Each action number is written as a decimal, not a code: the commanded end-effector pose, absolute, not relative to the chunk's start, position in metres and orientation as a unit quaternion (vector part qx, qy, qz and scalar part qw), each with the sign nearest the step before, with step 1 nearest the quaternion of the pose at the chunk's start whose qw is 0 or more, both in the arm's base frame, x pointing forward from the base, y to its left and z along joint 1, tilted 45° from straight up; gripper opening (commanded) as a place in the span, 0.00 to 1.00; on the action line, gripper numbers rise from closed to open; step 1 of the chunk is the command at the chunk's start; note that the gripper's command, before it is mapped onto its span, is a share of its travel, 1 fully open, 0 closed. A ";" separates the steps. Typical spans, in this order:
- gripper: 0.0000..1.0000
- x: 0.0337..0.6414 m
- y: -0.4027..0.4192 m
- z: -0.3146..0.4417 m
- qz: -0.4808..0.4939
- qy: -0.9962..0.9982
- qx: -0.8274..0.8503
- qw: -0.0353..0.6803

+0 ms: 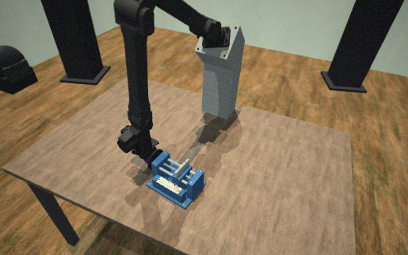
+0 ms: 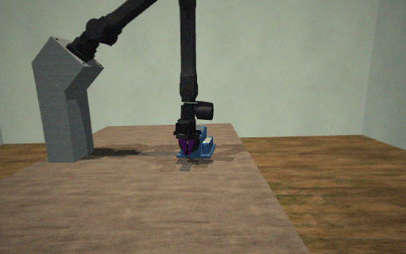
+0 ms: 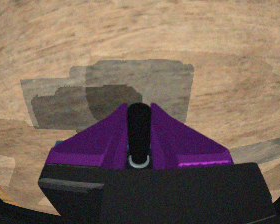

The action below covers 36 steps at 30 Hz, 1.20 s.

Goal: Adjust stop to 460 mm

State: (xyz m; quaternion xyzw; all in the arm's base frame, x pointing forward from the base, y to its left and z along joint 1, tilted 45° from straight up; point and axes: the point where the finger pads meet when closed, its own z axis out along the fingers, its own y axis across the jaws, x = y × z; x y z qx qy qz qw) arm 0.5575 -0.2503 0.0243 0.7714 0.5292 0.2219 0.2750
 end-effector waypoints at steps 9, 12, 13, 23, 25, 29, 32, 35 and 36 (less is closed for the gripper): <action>0.06 0.594 -0.258 0.074 0.249 0.520 0.754 0.315; 0.06 0.593 -0.258 0.082 0.249 0.520 0.753 0.316; 0.06 0.594 -0.258 0.084 0.249 0.520 0.753 0.316; 0.06 0.599 -0.261 0.096 0.252 0.519 0.751 0.321; 0.06 0.599 -0.261 0.096 0.252 0.519 0.751 0.321; 0.06 0.597 -0.260 0.097 0.250 0.521 0.752 0.318; 0.06 0.595 -0.260 0.101 0.250 0.520 0.752 0.318; 0.06 0.595 -0.261 0.104 0.251 0.519 0.751 0.320; 0.06 0.593 -0.261 0.103 0.249 0.520 0.753 0.317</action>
